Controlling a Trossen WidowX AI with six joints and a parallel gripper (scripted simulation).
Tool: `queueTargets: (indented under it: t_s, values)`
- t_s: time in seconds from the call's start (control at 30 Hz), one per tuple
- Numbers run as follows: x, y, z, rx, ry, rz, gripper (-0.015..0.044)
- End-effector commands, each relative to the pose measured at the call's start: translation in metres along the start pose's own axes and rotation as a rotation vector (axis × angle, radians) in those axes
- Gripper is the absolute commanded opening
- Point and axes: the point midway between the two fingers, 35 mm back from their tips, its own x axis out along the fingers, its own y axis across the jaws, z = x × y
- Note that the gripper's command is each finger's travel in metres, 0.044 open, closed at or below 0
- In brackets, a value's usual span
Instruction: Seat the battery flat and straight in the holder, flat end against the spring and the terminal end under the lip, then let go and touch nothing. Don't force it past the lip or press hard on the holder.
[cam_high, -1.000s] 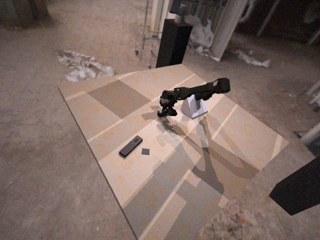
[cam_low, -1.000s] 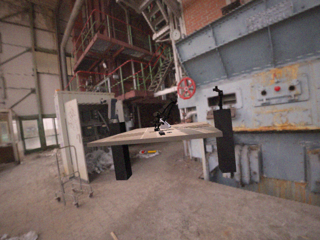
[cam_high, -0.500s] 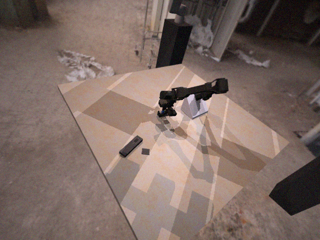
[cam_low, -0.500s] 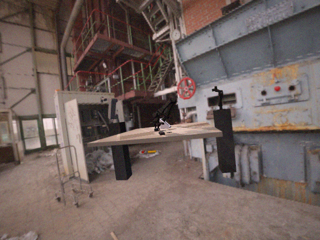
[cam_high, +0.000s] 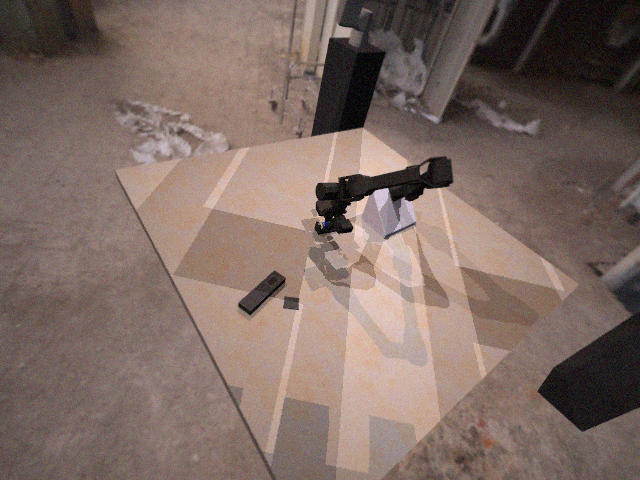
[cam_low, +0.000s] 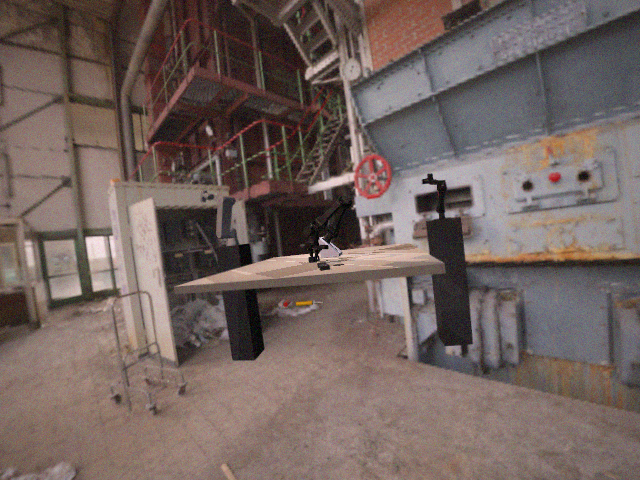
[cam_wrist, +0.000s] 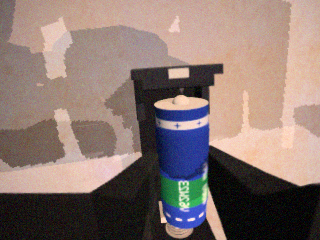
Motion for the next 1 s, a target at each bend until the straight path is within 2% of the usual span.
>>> queueTargets:
  t_s: [0.0, 0.97]
  values:
    - [0.003, 0.001, -0.005, -0.003, 0.04, 0.0, 0.0084]
    - [0.003, 0.004, 0.008, -0.01, 0.1, -0.001, 0.0084]
